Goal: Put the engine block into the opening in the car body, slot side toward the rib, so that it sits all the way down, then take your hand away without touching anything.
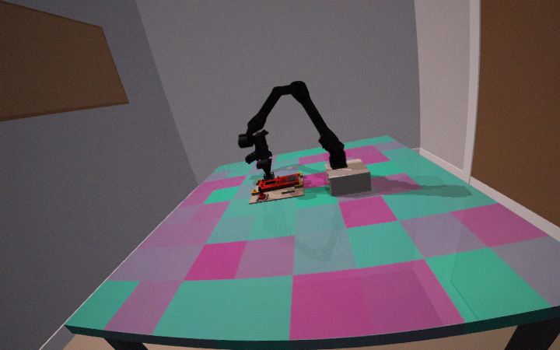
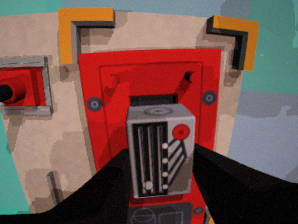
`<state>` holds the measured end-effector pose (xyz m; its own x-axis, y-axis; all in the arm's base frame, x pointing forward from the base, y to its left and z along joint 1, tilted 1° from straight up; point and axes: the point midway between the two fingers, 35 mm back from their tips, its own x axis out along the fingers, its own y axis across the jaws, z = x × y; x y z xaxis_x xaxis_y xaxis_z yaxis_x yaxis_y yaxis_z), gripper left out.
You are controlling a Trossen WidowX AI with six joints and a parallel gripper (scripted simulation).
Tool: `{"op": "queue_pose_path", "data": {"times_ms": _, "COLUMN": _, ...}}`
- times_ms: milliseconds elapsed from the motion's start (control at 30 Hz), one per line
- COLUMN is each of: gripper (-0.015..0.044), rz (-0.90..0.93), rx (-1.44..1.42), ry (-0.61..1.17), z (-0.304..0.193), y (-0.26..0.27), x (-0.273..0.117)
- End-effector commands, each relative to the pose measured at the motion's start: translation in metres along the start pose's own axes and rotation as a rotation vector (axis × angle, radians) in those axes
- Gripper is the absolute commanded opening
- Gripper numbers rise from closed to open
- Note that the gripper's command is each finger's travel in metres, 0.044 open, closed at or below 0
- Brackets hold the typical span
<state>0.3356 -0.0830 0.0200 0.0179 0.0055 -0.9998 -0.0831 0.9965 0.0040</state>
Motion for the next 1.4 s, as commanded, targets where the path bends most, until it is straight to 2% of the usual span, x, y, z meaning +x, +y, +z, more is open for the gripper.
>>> {"op": "queue_pose_path", "data": {"times_ms": 0, "gripper": 0.0158, "rz": -0.004, "rx": 0.006, "ry": -0.001, "z": 0.0002, "y": -0.0008, "x": -0.0001}}
{"op": "queue_pose_path", "data": {"times_ms": 1367, "gripper": 0.0158, "rz": -0.004, "rx": 0.004, "ry": -0.001, "z": 0.0001, "y": -0.0017, "x": 0.0062}}
